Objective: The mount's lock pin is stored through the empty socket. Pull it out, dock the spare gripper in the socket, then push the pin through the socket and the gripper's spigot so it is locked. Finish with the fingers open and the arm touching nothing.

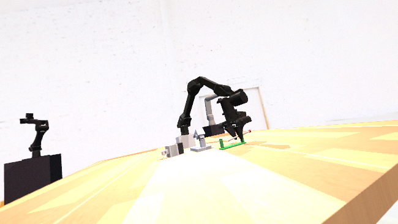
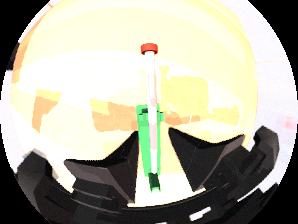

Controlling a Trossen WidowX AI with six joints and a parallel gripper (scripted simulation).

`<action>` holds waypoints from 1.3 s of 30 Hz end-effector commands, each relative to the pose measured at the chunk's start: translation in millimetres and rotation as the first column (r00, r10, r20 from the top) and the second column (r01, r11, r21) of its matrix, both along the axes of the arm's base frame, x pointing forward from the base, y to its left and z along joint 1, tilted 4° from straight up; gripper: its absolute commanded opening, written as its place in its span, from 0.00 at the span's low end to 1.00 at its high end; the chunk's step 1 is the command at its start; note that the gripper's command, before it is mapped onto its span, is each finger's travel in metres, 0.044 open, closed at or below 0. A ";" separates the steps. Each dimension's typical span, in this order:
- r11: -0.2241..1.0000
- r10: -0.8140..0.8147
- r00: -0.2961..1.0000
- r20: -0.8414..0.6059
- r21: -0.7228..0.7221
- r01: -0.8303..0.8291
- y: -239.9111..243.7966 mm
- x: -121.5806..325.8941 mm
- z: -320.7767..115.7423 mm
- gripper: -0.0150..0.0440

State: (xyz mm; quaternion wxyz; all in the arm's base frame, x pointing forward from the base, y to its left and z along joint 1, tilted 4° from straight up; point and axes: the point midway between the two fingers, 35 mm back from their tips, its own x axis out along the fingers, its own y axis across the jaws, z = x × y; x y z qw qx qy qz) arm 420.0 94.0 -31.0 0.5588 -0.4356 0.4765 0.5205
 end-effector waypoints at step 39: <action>1.000 0.000 1.000 -0.020 -0.003 0.000 -1.1 -4.1 8.5 0.25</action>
